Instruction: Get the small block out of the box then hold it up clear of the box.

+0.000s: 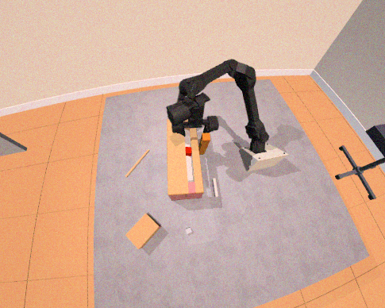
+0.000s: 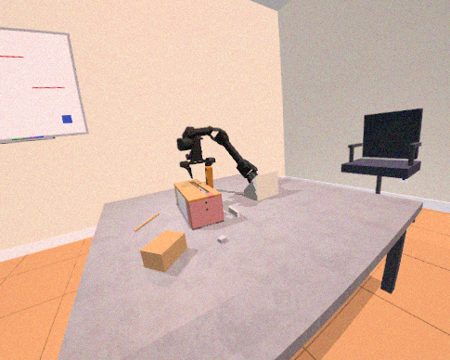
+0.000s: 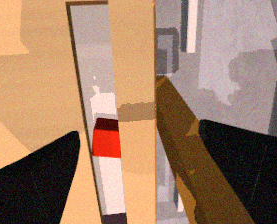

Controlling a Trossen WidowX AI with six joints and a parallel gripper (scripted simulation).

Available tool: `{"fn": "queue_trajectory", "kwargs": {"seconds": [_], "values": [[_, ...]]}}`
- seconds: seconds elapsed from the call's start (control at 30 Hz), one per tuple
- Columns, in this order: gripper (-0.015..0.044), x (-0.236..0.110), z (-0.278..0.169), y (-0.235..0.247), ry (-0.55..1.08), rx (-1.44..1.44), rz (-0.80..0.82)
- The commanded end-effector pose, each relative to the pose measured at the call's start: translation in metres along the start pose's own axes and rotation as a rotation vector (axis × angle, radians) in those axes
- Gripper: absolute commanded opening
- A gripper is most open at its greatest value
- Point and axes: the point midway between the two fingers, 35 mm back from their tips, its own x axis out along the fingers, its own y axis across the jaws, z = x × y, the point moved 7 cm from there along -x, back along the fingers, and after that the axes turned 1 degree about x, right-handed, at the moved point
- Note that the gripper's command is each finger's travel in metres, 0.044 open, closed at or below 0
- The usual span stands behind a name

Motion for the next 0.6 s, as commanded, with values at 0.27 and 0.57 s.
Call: {"fn": "queue_trajectory", "kwargs": {"seconds": [0.27, 0.57], "values": [[0.04, 0.0, -0.02, -0.003, 0.003, 0.005, -0.003], [0.04, 0.0, -0.016, -0.002, 0.0, 0.0, 0.0]]}}
